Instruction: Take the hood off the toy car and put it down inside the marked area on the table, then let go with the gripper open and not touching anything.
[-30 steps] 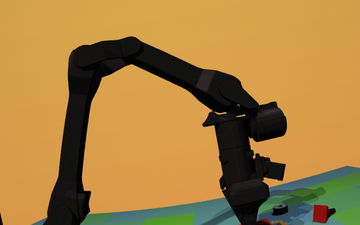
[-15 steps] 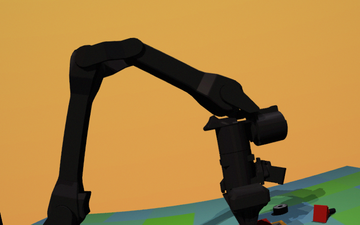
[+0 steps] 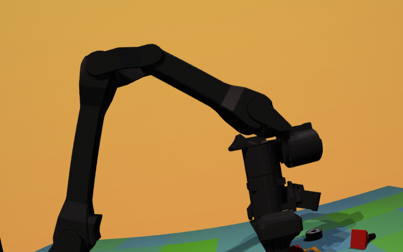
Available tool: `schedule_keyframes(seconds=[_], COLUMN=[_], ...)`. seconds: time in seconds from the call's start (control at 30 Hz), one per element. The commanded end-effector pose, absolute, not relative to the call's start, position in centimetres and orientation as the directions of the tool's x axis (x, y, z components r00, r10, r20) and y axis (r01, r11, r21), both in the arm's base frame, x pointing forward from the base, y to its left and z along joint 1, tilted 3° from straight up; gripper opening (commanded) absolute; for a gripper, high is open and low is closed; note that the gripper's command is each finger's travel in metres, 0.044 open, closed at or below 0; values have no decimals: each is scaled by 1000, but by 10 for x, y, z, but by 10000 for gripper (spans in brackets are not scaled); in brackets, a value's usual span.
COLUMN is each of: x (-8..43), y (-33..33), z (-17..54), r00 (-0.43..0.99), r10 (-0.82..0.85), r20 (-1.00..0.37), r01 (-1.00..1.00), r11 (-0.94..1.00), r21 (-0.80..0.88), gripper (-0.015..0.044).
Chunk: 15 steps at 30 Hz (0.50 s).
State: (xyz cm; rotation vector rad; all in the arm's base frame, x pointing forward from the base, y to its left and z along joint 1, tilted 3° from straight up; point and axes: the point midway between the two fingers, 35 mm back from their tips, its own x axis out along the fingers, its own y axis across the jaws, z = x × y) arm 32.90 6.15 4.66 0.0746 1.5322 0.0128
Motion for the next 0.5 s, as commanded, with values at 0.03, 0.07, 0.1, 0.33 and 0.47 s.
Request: schedule_keyframes(seconds=[0.03, 0.07, 0.1, 0.33, 0.47], x=[329, 329, 329, 329, 329], y=[62, 62, 62, 62, 61], z=[47, 47, 47, 47, 47], r00=[39, 39, 39, 39, 39], r10=[55, 55, 55, 55, 55], r20=[-998, -998, -998, -998, -998], r01=[38, 38, 38, 38, 38], r11=[998, 998, 998, 998, 998], r21=[57, 57, 57, 57, 57], gripper=[387, 361, 335, 288, 222])
